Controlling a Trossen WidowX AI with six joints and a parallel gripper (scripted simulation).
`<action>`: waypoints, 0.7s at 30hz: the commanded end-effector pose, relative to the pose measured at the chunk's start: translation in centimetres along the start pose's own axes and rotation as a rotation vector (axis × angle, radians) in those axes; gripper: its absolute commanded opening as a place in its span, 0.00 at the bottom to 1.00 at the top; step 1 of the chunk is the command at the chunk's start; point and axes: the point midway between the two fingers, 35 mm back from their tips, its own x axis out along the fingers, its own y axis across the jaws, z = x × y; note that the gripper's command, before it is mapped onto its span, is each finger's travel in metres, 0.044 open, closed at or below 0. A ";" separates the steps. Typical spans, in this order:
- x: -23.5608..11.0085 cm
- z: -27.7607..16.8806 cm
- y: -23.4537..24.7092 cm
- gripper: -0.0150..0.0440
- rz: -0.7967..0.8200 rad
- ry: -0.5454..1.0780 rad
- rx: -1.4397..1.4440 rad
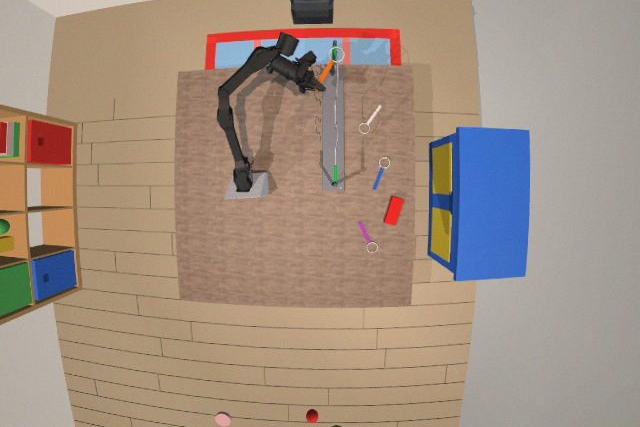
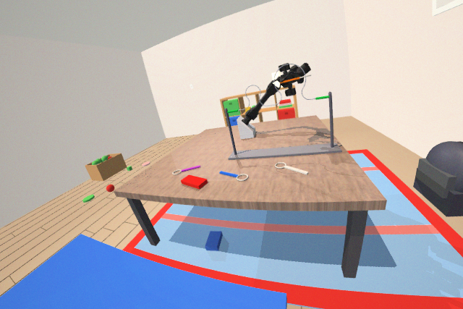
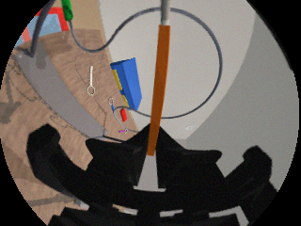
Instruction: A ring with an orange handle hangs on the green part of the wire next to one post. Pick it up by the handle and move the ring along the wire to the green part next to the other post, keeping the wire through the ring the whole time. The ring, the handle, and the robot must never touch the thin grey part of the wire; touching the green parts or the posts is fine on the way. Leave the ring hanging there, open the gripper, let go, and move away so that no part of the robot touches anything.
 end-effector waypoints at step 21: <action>0.0 0.2 0.9 0.00 0.169 -0.018 0.270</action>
